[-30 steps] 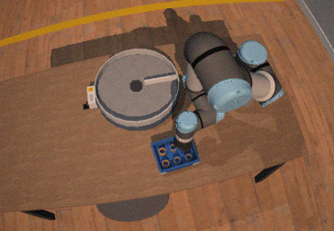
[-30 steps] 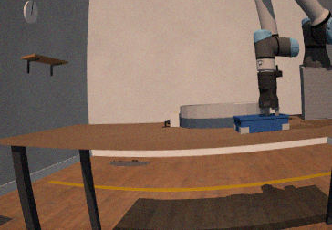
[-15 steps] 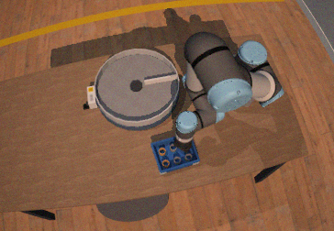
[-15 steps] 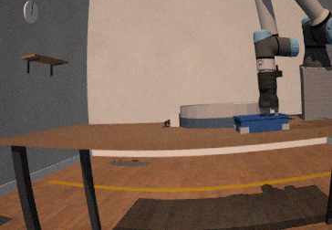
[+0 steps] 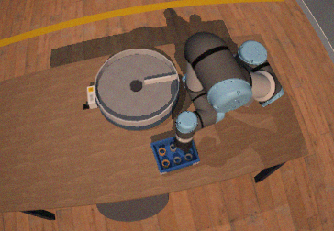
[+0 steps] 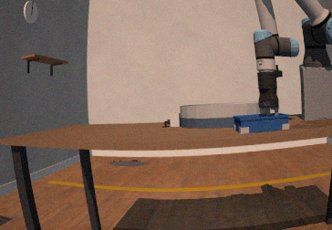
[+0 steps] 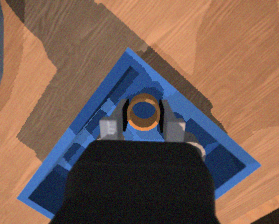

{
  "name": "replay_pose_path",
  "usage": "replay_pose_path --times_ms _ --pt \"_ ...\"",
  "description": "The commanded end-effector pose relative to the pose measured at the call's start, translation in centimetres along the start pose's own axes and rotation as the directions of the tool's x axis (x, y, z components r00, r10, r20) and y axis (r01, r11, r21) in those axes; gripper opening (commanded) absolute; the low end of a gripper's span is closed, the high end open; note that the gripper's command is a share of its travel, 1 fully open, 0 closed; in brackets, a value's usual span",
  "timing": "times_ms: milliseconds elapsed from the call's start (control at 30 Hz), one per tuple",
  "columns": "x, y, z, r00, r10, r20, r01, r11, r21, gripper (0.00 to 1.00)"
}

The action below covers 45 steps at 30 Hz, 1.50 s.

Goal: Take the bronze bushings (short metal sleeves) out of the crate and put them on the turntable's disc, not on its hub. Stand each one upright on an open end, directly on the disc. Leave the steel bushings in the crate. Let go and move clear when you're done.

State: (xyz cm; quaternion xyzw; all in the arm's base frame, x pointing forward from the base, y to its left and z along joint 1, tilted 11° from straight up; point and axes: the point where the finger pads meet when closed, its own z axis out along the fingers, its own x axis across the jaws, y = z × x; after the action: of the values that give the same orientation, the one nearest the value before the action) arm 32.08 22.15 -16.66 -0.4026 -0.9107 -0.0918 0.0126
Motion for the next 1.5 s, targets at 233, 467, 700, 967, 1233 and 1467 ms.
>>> replay_pose_path --times_ms 233,467,700,967,1233,1467 --pt "-0.1 0.2 0.0 1.000 -0.002 0.002 0.002 1.000 -0.003 0.00" --pt "-0.1 0.2 0.0 1.000 -0.002 0.002 0.002 1.000 -0.003 0.00" --pt "-0.1 0.2 0.0 1.000 -0.002 0.002 0.002 1.000 -0.003 0.00" --pt "0.0 0.1 -0.4 1.000 -0.001 0.001 0.001 1.000 -0.001 0.00" --pt "0.0 0.0 -1.8 1.000 0.001 0.001 -0.001 1.000 -0.001 0.00" --pt "0.0 0.0 -3.2 1.000 0.001 0.001 -0.001 1.000 -0.001 0.00"
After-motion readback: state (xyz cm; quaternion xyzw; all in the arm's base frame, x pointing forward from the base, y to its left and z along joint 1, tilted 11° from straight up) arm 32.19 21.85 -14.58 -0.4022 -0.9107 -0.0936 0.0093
